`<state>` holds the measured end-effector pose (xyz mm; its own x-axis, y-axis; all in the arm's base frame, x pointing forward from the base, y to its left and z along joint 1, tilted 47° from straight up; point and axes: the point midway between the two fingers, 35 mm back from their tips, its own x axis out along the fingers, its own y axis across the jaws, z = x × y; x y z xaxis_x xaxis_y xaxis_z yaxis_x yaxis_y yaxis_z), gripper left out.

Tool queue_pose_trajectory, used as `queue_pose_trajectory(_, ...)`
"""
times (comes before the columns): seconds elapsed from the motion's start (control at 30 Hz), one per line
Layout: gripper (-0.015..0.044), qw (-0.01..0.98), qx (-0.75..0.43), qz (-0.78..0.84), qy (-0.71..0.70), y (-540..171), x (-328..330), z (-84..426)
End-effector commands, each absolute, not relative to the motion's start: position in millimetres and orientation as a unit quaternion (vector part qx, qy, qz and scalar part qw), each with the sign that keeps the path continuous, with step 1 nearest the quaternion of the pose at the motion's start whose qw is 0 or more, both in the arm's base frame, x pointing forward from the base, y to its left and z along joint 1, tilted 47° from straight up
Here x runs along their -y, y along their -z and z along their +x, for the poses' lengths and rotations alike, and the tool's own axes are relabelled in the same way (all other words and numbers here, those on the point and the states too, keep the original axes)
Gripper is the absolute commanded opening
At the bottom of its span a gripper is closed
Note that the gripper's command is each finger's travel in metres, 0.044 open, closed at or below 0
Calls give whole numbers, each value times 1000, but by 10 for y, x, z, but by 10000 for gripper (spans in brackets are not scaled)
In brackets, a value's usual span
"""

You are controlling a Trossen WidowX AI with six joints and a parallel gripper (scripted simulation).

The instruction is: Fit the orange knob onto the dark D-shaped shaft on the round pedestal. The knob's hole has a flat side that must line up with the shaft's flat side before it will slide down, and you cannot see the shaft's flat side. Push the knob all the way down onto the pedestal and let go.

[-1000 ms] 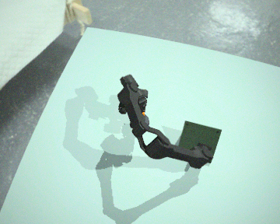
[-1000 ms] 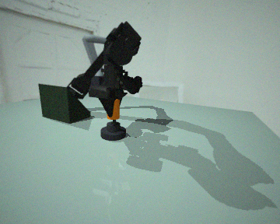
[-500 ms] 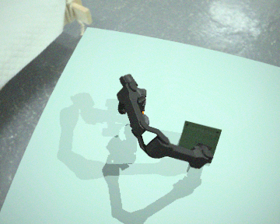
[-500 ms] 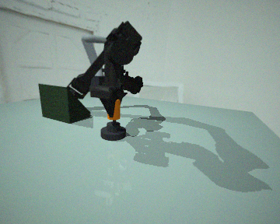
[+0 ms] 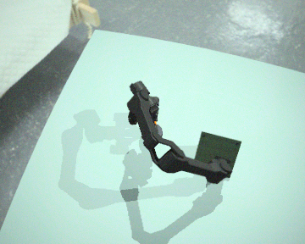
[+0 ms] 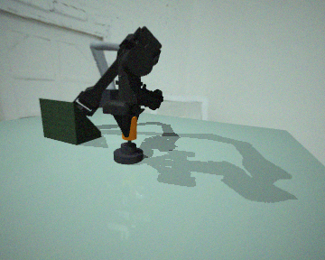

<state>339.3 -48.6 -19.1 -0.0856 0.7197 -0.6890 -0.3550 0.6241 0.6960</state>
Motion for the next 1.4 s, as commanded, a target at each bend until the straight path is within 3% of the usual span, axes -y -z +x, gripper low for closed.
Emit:
queue_pose_trajectory(0.0, 0, 659, -614, 150, -407, 197, 480, 3371)
queue_pose_trajectory(1.37, 0, 659, -614, 150, -407, 190, 491, 3384)
